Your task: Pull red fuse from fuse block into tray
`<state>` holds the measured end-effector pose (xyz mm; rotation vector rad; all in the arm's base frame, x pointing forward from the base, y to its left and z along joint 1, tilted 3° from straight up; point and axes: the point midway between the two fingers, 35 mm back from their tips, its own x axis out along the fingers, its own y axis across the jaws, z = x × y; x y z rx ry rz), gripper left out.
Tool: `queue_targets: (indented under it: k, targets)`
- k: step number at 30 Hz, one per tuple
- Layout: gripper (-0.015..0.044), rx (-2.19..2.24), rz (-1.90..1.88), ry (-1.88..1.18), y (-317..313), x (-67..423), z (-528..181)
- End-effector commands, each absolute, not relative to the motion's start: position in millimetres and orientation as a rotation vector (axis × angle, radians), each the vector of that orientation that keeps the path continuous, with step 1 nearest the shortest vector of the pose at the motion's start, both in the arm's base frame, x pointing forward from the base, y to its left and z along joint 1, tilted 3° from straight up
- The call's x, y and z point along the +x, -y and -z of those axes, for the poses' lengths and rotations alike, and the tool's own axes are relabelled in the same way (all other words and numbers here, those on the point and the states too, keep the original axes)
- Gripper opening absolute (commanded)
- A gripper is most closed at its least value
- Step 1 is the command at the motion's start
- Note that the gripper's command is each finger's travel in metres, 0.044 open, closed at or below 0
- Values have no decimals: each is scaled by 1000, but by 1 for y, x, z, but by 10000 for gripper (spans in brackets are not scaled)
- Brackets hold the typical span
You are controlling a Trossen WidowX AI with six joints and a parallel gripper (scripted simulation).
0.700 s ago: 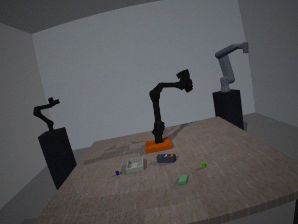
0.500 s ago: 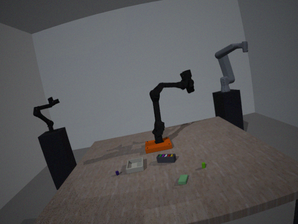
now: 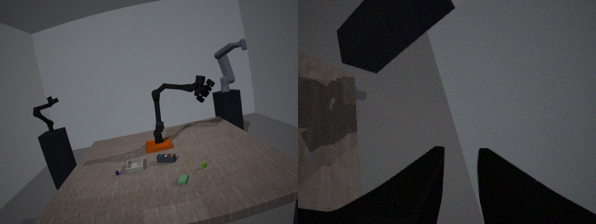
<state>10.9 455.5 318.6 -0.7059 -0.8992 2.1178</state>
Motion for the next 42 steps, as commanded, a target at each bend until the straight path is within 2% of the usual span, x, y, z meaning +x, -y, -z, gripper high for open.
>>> queue_targets:
  k: [1,11,17,22,29,37,42]
  targets:
    - [69,-721,-2041,533,-452,70,-291]
    - [69,-577,-1615,-326,-389,222,-219]
    - [69,-398,-1247,-739,-319,293,-178]
    - [69,-211,-891,-1023,-245,334,-146]
    - [69,82,-340,-1320,-129,356,-108]
    - [69,418,331,-1518,-1,331,-80]
    - [69,474,450,-1539,15,318,-77]
